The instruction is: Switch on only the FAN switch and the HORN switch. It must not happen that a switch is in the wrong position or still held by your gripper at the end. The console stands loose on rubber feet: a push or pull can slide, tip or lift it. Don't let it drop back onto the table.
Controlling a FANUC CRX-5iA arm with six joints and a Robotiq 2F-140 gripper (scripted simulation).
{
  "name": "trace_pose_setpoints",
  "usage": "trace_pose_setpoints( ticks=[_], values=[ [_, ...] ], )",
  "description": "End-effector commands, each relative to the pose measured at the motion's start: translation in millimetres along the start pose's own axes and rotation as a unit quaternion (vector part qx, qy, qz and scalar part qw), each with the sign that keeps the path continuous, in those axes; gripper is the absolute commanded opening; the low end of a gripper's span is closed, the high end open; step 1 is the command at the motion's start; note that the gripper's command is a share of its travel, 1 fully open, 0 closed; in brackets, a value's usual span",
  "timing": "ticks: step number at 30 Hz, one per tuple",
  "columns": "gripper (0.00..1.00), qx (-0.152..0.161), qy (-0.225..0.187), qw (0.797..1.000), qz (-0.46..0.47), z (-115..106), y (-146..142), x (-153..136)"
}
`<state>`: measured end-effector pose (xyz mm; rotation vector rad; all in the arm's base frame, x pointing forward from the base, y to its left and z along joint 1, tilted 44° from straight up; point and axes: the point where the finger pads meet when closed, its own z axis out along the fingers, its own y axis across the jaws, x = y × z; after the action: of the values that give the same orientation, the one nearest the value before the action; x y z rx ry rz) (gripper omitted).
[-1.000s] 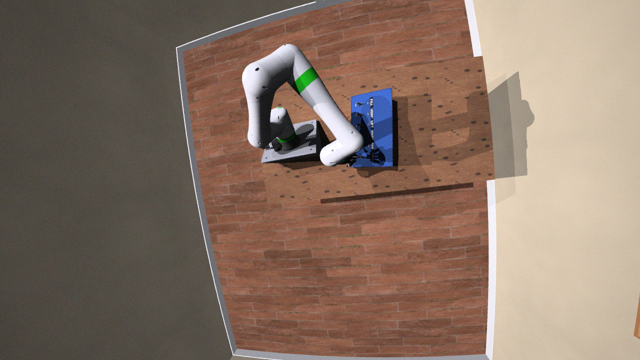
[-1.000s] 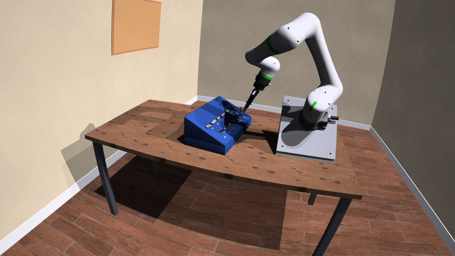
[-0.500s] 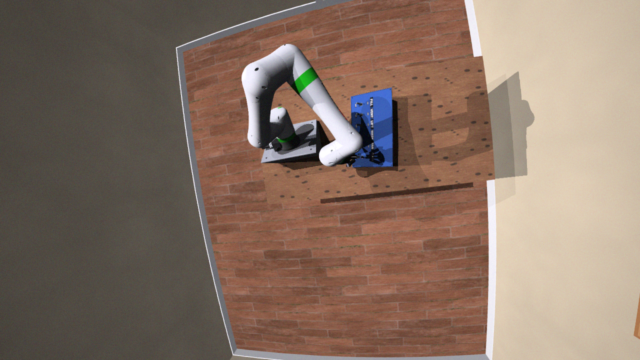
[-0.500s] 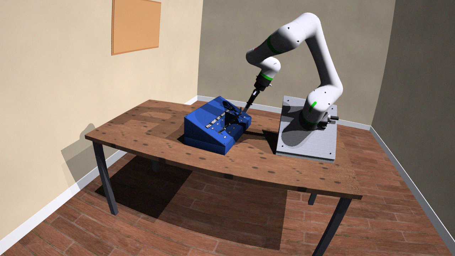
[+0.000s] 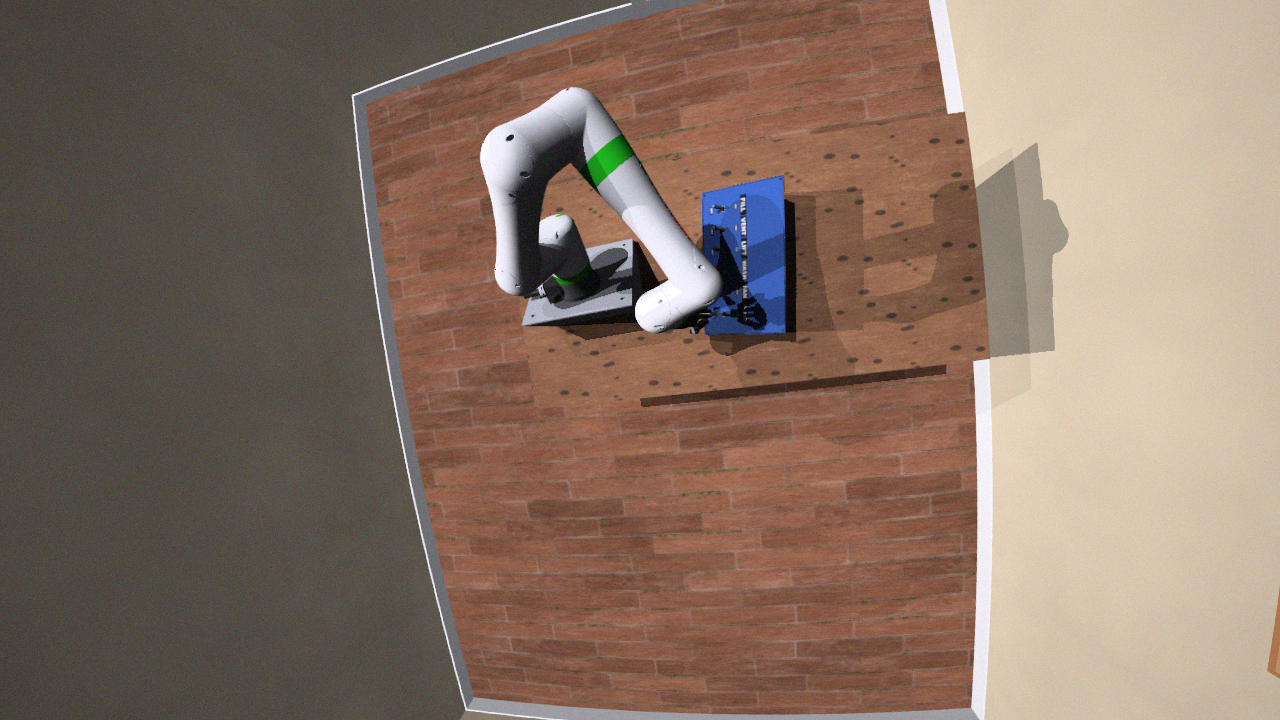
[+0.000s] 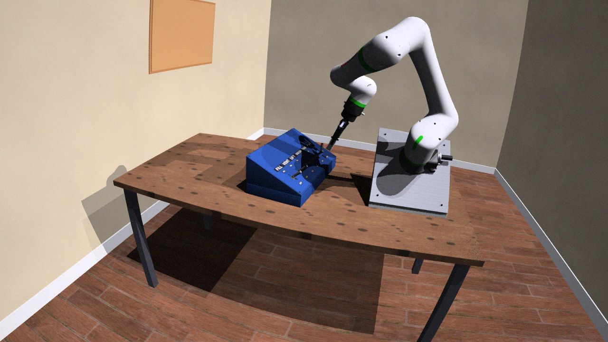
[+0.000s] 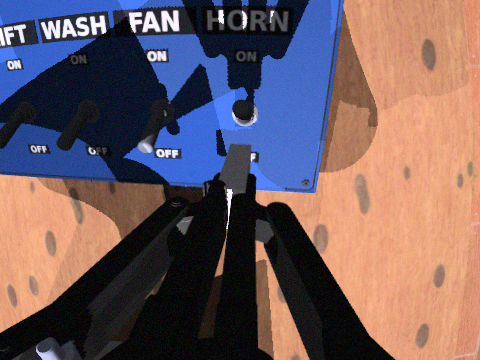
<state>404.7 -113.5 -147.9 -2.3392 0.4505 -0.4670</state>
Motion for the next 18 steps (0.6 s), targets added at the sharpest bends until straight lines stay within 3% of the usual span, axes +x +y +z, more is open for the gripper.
trace_pose_setpoints(
  ticks=[1,7,18],
  values=[
    [0.00,0.000,0.000,1.000,0.000,-8,0,0],
    [0.00,0.000,0.000,1.000,0.000,-27,0,0],
    [0.00,0.000,0.000,1.000,0.000,-90,0,0]
  ],
)
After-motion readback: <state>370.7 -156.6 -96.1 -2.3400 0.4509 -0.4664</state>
